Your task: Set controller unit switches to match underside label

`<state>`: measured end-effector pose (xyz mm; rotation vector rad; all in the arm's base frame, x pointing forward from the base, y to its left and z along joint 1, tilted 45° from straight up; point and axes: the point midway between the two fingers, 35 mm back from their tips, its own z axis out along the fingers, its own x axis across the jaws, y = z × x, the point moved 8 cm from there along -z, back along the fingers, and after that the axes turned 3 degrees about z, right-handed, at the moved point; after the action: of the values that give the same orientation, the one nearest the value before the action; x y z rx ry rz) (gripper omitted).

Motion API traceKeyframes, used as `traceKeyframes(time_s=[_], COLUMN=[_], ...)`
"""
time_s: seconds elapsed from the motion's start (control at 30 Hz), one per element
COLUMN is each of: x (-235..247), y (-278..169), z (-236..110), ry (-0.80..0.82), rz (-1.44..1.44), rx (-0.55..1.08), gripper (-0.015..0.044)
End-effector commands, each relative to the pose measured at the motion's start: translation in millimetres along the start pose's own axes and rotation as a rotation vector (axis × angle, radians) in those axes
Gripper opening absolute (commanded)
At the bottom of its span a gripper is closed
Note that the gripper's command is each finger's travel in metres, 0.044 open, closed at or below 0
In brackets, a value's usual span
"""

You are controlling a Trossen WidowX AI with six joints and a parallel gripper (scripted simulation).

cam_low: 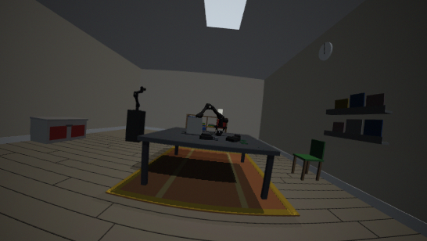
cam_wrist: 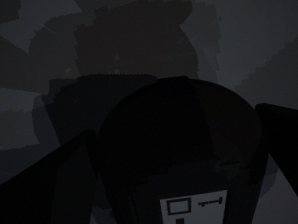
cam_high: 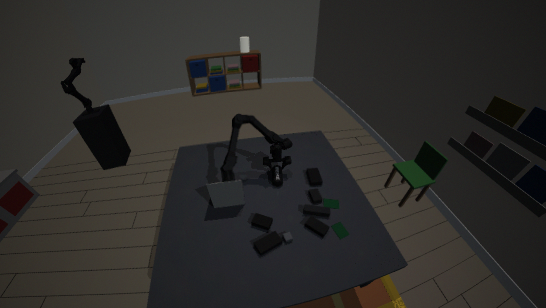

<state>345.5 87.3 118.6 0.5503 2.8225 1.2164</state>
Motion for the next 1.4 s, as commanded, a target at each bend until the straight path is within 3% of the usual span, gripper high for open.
traceKeyframes(time_s=[0.0,0.73,0.87,1.13,1.37], x=[-1,0,0,0,-2], y=[-4,0,2,2,-57], z=[4,12,12,12,-27], ry=[-0.001,0.000,0.001,0.001,0.002], rz=[0.016,0.007,0.003,0.003,0.003], rx=[0.011,0.003,-0.001,-0.001,0.002], gripper=[0.0338,0.0338,0.0440,0.0440,0.0440])
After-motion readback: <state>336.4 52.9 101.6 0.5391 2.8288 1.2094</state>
